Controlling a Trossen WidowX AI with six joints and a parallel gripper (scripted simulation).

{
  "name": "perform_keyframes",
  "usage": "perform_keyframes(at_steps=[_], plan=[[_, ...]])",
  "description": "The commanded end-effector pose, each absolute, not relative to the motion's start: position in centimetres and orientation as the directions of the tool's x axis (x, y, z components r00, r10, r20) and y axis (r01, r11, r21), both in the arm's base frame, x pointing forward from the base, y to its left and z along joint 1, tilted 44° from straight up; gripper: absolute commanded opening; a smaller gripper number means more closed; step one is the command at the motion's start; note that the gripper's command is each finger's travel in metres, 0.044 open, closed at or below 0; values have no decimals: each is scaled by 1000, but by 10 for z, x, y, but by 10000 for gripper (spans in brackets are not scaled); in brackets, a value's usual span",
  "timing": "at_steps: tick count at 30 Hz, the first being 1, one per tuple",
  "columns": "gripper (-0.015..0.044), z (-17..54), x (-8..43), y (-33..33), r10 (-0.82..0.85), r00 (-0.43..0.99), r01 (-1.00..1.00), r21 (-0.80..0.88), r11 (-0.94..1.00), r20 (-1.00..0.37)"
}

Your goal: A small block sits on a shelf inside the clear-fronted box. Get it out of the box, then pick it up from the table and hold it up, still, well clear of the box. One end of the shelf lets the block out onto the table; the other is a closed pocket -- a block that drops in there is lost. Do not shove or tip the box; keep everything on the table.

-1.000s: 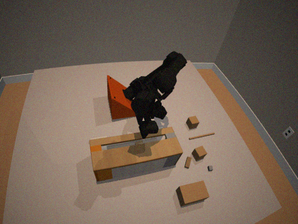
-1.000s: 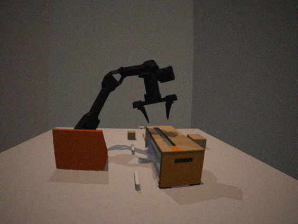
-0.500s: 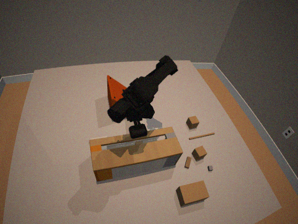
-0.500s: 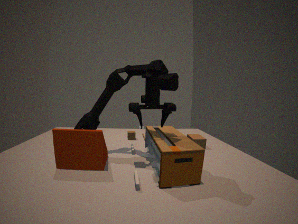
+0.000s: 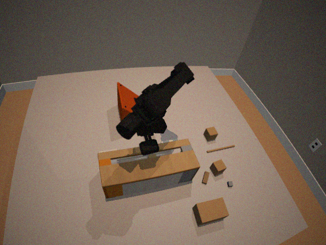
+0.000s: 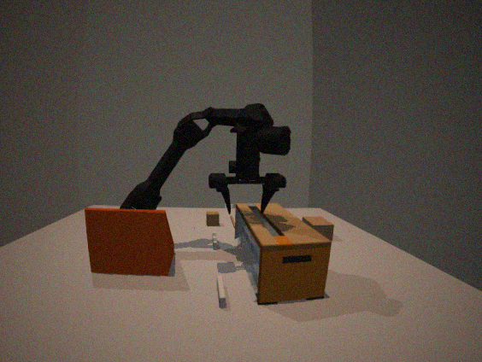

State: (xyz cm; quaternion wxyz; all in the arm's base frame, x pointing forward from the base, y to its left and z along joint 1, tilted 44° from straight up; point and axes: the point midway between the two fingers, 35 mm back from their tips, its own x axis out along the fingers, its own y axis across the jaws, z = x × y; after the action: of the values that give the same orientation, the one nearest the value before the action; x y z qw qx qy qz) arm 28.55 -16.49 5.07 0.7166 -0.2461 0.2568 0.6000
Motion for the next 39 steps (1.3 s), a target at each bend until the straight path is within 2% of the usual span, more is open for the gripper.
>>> perform_keyframes(at_steps=[1,39], plan=[[400,42,286,-159,742,144,-986,-33,162,-655],[400,11,288,-131,746,137,-987,-28,157,-652]])
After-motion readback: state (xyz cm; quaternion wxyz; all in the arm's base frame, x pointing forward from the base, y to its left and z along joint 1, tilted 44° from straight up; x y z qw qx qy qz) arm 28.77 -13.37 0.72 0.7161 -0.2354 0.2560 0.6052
